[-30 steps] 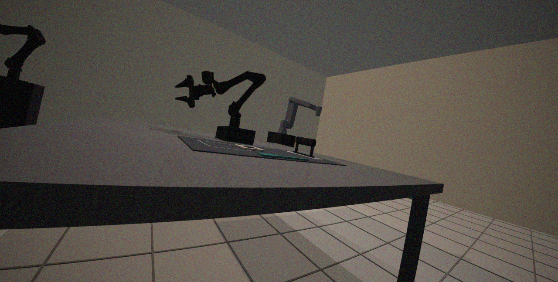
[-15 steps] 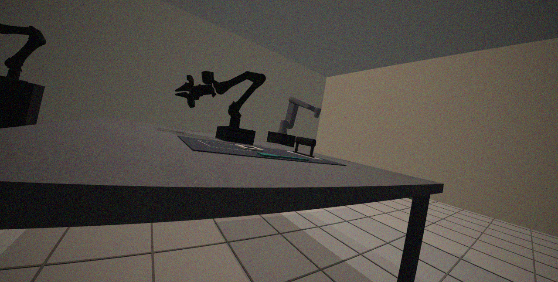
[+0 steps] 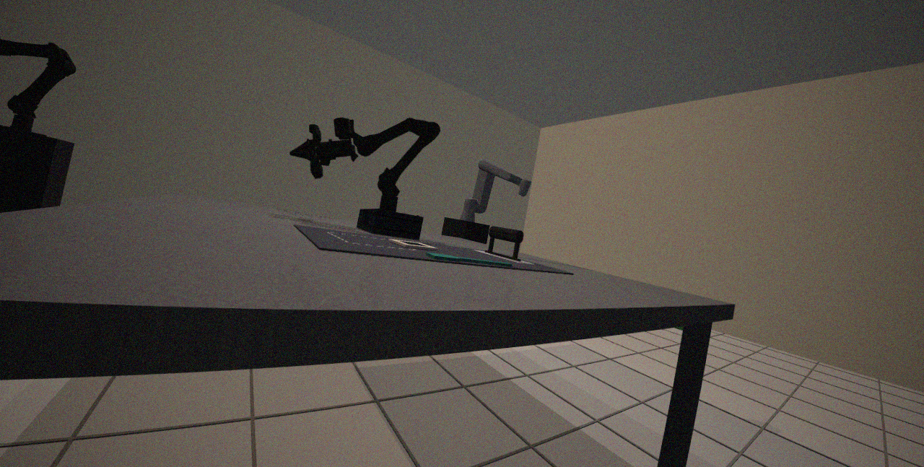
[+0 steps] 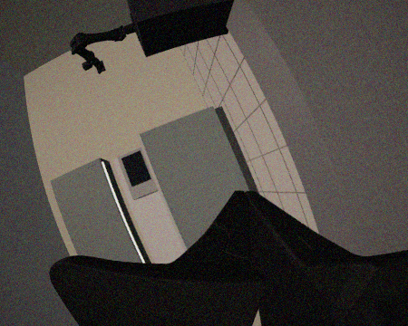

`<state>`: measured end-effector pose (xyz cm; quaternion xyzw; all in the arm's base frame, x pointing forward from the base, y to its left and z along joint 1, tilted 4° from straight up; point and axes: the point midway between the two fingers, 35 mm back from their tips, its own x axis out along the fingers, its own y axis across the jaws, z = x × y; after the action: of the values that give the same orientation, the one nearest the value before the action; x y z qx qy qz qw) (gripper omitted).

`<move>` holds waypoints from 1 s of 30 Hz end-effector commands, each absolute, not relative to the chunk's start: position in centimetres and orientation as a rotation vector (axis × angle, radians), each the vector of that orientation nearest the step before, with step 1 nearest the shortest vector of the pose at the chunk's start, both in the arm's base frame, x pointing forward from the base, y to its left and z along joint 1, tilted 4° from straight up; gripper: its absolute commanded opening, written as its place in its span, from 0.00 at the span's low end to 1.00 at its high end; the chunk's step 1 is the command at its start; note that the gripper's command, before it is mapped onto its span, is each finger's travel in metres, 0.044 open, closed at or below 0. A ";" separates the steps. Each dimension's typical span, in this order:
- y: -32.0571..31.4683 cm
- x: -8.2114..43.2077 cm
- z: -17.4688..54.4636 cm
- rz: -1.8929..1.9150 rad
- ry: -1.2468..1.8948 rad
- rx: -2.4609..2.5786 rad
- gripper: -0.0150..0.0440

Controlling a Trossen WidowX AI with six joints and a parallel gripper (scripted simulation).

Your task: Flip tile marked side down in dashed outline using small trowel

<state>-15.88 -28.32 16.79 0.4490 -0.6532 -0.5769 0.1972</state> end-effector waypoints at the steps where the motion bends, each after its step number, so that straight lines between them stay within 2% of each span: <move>1: -28.3 -15.9 16.8 -1.615 -1.829 1.257 0.25; 4: -28.3 -15.9 16.8 -1.615 -1.829 1.257 0.25; 8: -28.3 -15.9 16.8 -1.615 -1.829 1.257 0.42; 29: -28.3 -15.9 16.8 -1.615 -1.829 1.257 0.42; 30: -28.3 -15.9 16.8 -1.615 -1.829 1.257 0.38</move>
<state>-15.88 -28.32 16.79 0.4490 -0.6532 -0.5769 0.1972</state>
